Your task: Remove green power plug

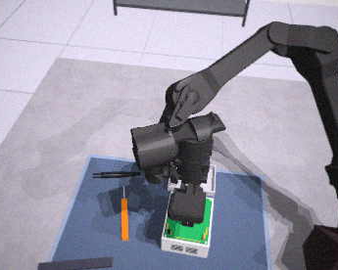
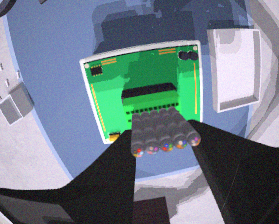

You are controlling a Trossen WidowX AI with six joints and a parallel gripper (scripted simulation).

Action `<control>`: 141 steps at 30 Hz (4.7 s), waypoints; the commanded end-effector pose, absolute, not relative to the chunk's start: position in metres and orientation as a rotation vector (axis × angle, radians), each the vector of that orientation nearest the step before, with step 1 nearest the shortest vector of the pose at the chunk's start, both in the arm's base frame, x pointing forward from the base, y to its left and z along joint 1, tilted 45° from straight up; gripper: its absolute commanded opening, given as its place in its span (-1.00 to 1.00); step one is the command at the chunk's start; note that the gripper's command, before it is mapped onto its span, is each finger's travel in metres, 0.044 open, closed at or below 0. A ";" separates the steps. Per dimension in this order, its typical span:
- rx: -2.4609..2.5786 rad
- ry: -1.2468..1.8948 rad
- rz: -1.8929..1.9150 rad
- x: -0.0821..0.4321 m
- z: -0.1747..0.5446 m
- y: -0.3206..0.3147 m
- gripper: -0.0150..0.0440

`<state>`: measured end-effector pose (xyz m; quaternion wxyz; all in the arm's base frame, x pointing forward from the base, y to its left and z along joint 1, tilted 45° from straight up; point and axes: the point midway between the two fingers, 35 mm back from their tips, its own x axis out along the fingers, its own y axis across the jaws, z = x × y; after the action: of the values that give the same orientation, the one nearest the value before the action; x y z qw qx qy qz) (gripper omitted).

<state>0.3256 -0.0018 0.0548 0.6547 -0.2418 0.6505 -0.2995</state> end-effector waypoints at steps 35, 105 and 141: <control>-0.561 1.451 -0.649 0.326 0.076 0.022 -0.49; -0.628 1.432 -0.718 0.327 0.053 0.009 -0.49; -0.544 1.455 -0.631 0.326 0.064 0.007 -0.49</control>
<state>0.3265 -0.0025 0.0500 0.6458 -0.2631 0.6421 -0.3184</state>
